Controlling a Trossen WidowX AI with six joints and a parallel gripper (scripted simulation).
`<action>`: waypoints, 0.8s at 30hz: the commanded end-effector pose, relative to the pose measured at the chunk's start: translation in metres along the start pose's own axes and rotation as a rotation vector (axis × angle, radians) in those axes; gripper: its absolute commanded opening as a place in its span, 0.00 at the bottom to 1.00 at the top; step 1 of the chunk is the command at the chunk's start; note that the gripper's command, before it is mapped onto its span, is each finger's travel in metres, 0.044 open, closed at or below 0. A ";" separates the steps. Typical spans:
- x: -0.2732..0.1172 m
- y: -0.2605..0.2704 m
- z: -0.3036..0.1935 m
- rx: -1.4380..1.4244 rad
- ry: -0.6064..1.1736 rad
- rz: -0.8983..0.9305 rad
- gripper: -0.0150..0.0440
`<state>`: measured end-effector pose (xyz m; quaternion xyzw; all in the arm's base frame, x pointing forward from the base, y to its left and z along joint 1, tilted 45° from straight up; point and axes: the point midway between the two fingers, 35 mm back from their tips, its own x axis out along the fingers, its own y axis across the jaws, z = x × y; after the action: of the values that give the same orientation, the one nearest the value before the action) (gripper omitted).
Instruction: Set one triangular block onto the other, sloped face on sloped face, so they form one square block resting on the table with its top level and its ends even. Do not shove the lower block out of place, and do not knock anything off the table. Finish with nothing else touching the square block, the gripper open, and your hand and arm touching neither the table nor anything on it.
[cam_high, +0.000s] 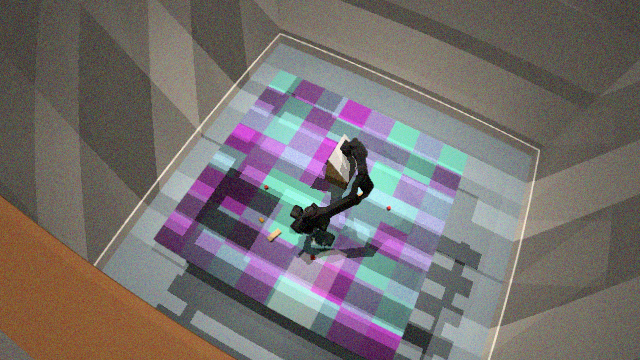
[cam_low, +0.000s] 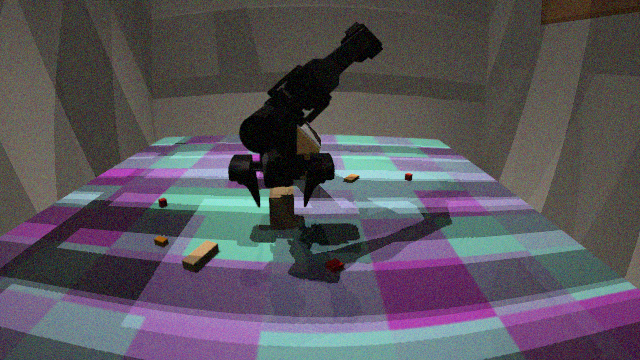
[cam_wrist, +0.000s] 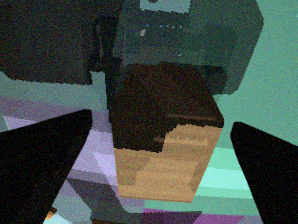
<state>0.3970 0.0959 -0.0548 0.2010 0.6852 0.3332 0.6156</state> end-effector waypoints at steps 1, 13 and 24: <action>0.000 0.000 0.000 0.000 0.000 0.000 1.00; -0.111 0.000 0.000 0.000 0.000 -0.006 1.00; -0.105 -0.003 0.002 0.008 -0.011 -0.005 1.00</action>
<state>0.4157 0.0221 0.0175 0.2028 0.6842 0.3289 0.6185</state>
